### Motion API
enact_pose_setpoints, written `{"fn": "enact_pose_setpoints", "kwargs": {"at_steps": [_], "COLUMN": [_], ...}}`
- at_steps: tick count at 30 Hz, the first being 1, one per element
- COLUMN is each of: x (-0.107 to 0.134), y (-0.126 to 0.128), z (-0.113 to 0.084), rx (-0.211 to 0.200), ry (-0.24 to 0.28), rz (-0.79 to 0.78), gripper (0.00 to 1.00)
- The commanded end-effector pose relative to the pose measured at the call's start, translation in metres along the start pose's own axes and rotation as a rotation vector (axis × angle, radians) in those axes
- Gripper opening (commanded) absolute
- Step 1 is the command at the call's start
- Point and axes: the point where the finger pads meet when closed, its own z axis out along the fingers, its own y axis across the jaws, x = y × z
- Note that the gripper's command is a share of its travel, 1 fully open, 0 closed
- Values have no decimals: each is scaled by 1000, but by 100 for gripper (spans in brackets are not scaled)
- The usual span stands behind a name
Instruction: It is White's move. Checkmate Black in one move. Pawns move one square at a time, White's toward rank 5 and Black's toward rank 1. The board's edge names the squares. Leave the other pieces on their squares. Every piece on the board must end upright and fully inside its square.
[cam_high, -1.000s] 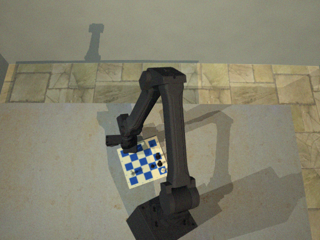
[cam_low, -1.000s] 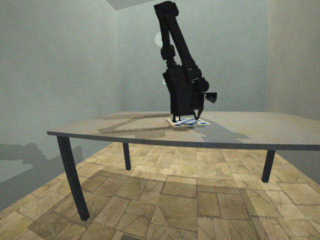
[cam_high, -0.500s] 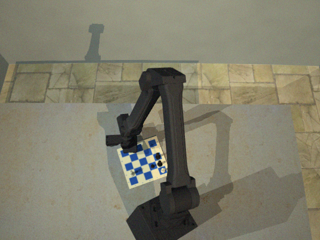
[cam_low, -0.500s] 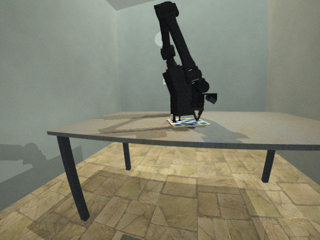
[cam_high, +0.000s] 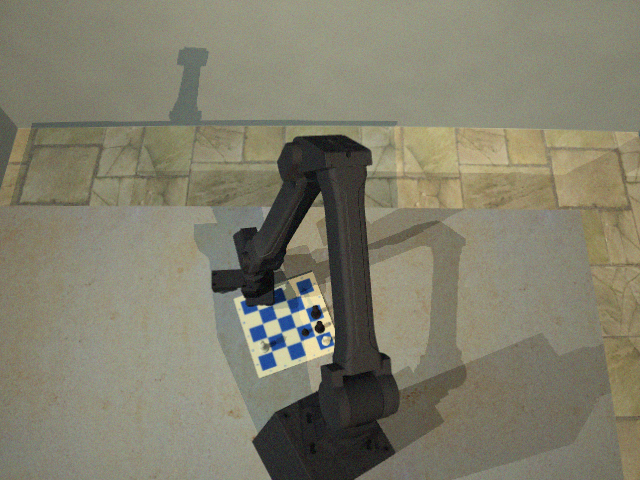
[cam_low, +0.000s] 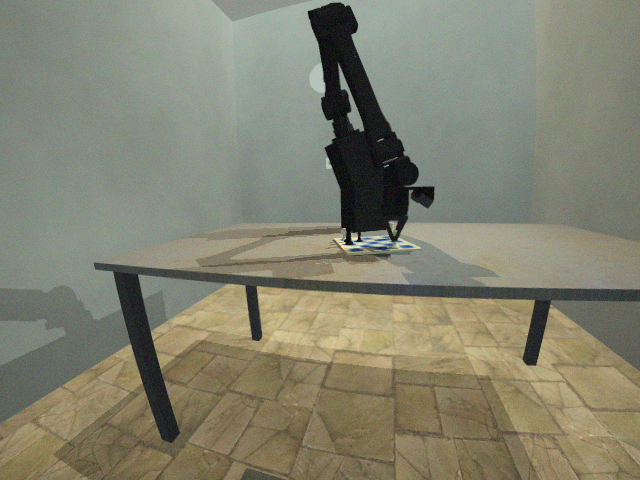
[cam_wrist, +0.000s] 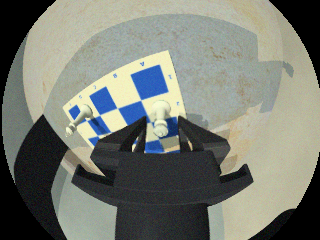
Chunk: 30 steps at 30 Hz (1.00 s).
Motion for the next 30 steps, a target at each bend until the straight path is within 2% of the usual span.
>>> {"fn": "enact_pose_setpoints", "kwargs": {"at_steps": [1, 11, 12, 30], "x": [3, 3, 3, 3], "y": [-1, -1, -1, -1], "z": [4, 4, 4, 4], "rx": [1, 1, 1, 1], "ry": [-4, -4, -4, -4], "rz": [-1, -1, -1, -1], "gripper": [40, 40, 0, 0]}}
